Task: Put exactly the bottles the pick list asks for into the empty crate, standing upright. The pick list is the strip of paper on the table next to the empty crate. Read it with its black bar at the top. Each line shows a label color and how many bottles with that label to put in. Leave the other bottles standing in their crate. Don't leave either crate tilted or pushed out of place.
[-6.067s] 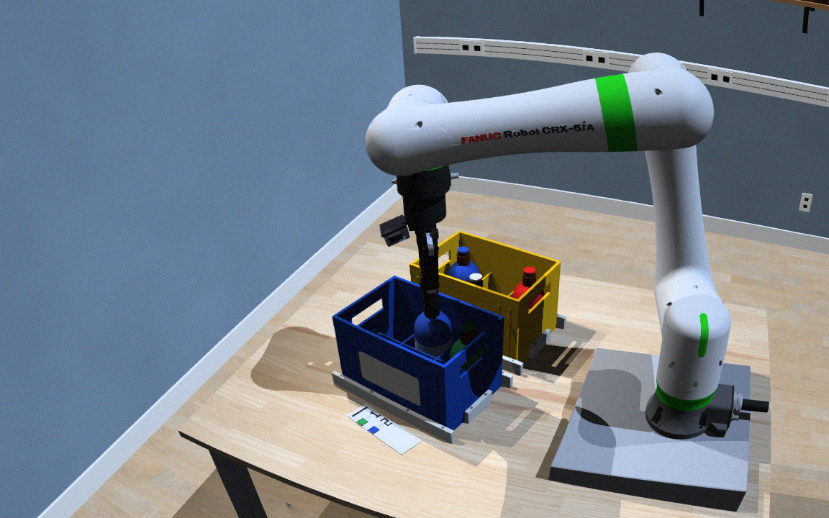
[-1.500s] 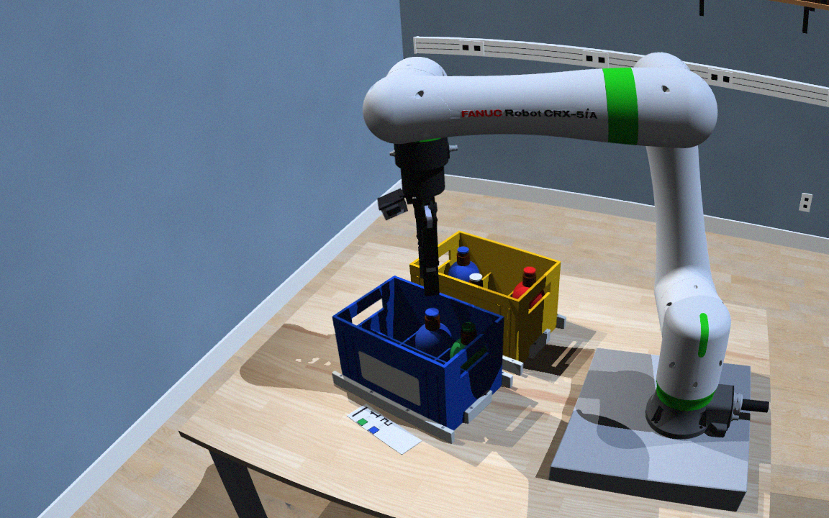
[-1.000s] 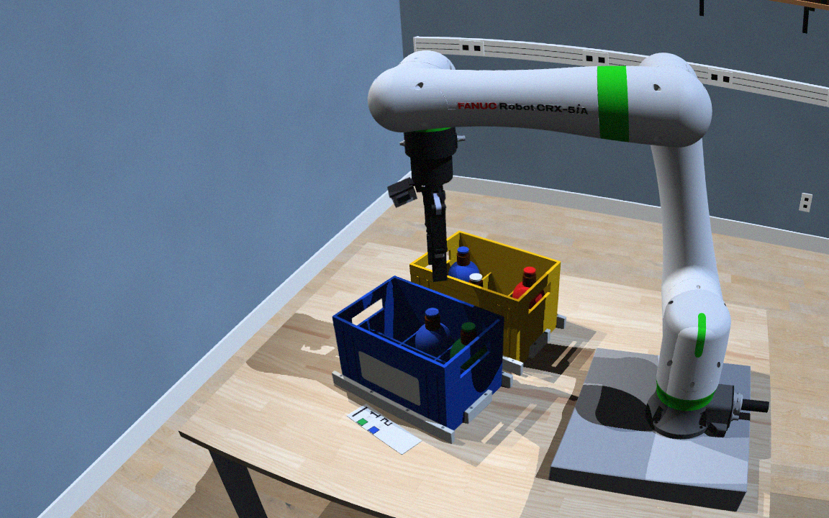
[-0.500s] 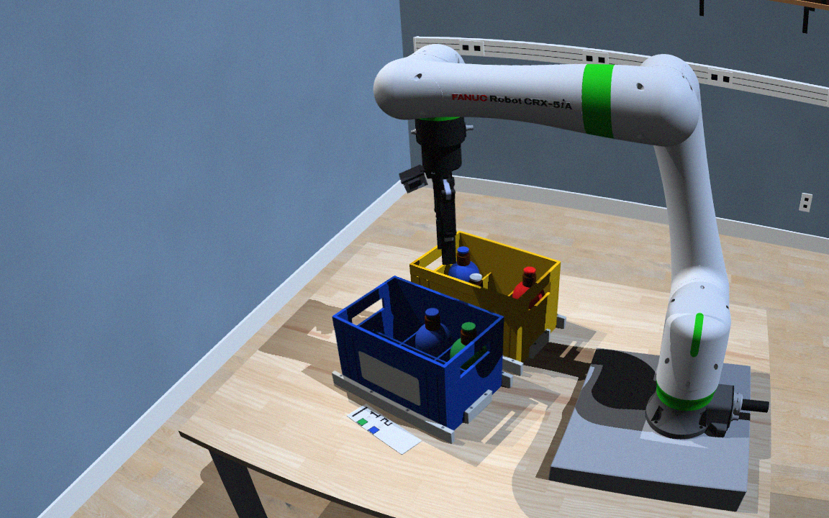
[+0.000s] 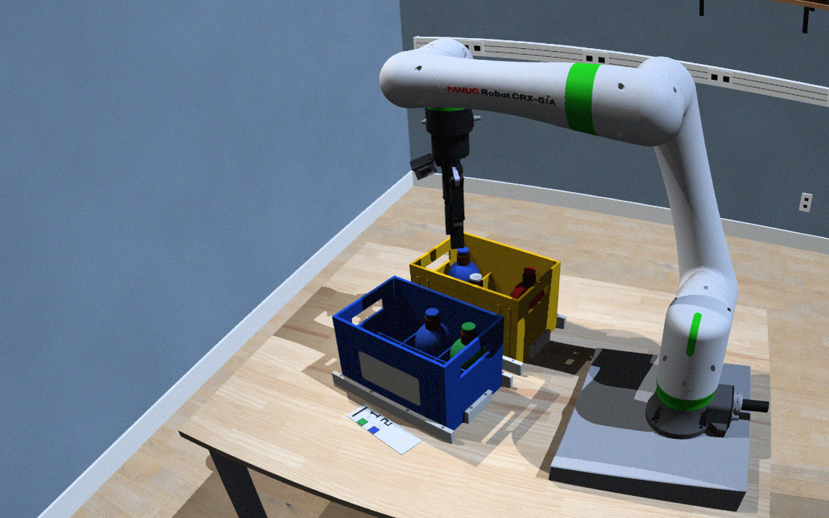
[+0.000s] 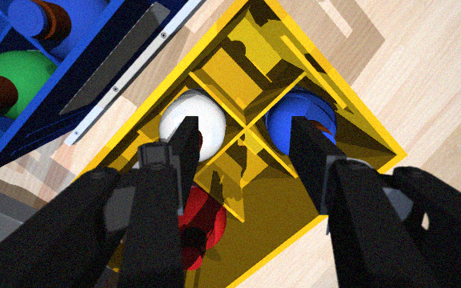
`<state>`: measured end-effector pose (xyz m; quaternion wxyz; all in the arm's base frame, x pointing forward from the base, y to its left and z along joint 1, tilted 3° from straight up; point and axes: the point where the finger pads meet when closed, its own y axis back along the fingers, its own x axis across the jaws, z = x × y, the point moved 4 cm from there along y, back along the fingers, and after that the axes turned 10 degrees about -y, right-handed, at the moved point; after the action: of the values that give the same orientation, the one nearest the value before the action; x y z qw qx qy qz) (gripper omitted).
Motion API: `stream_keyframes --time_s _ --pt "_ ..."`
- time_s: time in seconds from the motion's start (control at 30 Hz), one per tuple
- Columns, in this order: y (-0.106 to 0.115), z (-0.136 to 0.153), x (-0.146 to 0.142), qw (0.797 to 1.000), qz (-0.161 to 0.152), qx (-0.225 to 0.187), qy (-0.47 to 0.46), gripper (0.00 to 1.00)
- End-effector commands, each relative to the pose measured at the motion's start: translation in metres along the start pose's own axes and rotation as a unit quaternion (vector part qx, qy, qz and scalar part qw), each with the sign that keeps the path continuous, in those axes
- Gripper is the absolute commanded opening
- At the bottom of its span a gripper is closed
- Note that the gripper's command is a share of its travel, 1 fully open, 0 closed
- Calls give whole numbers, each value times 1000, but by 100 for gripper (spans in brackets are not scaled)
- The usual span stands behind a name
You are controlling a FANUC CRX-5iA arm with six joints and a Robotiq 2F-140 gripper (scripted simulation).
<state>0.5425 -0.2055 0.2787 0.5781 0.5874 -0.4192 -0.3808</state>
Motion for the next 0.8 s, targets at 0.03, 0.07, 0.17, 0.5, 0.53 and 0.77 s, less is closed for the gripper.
stream_keyframes --time_s 0.03,0.07,0.17,0.5,0.53,0.77 --pt "1 5 21 1000 1 1 0 44" --pt "1 6 26 1000 1 1 0 44" --pt "1 10 40 1000 1 1 0 44" --pt "1 19 76 1000 1 1 0 44" --pt "1 19 76 1000 1 1 0 44" --pt "1 19 76 1000 1 1 0 44"
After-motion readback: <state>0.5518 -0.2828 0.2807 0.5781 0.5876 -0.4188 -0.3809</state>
